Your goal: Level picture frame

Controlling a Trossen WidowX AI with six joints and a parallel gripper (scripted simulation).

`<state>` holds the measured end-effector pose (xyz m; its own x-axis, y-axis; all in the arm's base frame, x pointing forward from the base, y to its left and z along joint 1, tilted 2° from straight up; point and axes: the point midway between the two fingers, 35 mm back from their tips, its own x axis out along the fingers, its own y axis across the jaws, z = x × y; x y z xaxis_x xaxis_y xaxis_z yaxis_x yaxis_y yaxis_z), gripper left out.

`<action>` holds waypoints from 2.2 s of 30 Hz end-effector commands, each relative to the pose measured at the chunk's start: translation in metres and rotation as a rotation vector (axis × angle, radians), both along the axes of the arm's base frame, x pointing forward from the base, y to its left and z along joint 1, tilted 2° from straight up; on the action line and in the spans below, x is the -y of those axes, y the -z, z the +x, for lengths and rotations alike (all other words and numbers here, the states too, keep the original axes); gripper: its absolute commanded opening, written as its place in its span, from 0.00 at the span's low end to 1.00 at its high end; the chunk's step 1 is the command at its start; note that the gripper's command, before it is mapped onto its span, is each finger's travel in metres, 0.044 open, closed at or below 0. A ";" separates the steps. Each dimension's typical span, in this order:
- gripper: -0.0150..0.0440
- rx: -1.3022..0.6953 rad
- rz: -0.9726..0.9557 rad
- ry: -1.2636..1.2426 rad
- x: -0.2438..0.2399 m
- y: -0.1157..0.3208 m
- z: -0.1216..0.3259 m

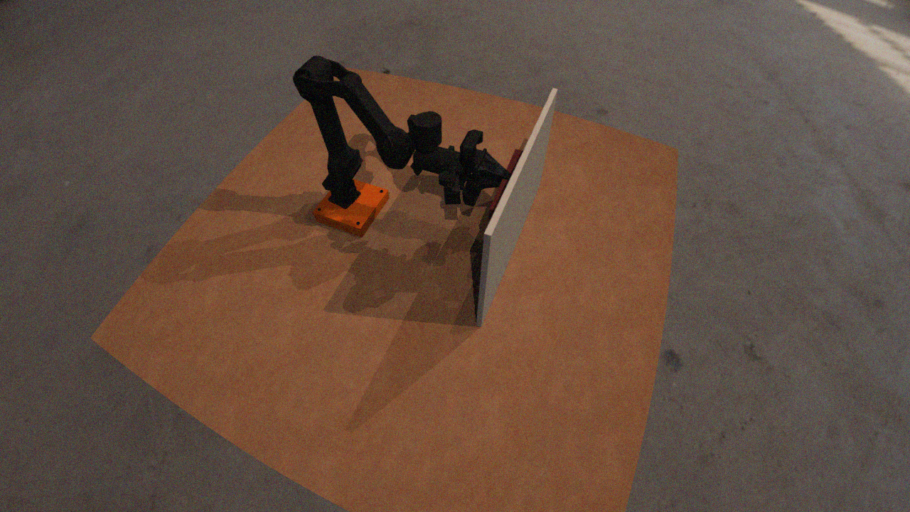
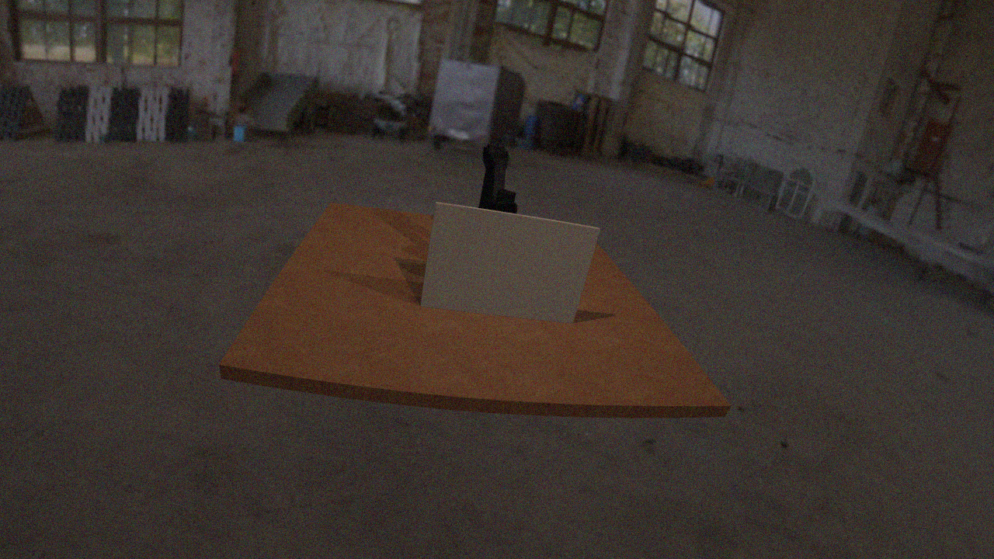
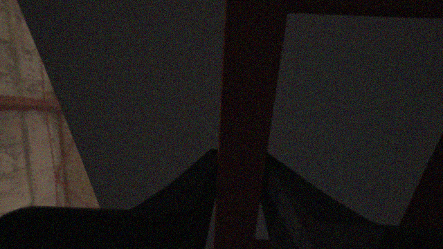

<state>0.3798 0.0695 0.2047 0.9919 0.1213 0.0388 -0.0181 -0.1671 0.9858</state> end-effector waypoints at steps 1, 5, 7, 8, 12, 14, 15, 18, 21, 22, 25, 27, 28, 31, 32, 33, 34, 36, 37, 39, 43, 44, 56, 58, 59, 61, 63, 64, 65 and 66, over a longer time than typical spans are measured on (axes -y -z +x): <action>0.25 0.003 -0.030 0.002 0.000 -0.001 0.000; 0.25 0.006 -0.050 0.003 0.000 -0.001 0.000; 0.25 0.007 -0.061 0.003 0.000 -0.001 0.000; 0.25 0.007 -0.065 0.003 0.000 -0.001 0.000; 0.25 0.010 -0.086 0.004 0.000 -0.001 0.000; 0.25 0.011 -0.096 0.005 0.000 -0.001 0.000; 0.25 0.012 -0.102 0.005 0.000 -0.001 0.000; 0.25 0.014 -0.117 0.006 0.000 -0.002 0.000; 0.25 0.016 -0.133 0.007 0.000 -0.002 0.000; 0.25 0.016 -0.138 0.007 0.000 -0.002 0.000; 0.25 0.018 -0.154 0.008 0.000 -0.002 0.000; 0.25 0.020 -0.167 0.008 0.000 -0.002 0.000; 0.25 0.020 -0.167 0.008 0.000 -0.002 0.000; 0.39 0.017 -0.145 0.007 0.000 -0.002 0.000; 0.43 0.017 -0.145 0.007 0.000 -0.002 0.000; 0.48 0.017 -0.145 0.007 0.000 -0.002 0.000; 0.52 0.017 -0.145 0.007 0.000 -0.002 0.000; 0.61 0.017 -0.145 0.007 0.000 -0.002 0.000; 0.65 0.017 -0.145 0.007 0.000 -0.002 0.000; 0.69 0.017 -0.145 0.007 0.000 -0.002 0.000; 0.69 0.016 -0.130 0.007 0.000 -0.003 -0.006; 0.69 0.014 -0.110 0.006 0.001 -0.004 -0.013; 0.69 -0.014 0.150 -0.003 0.011 0.011 -0.099; 0.69 -0.014 0.150 -0.003 0.011 0.011 -0.099; 0.69 -0.007 0.115 -0.006 0.009 0.006 -0.091; 0.69 -0.008 0.117 -0.006 0.009 0.001 -0.097; 0.69 -0.009 0.122 -0.006 0.009 -0.006 -0.105; 0.69 -0.010 0.124 -0.006 0.009 -0.009 -0.110; 0.69 -0.011 0.126 -0.005 0.010 -0.012 -0.115; 0.69 -0.011 0.128 -0.005 0.010 -0.014 -0.120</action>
<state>0.2734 0.0609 0.2053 0.9917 0.1252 0.0283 0.0082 -0.2818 0.9594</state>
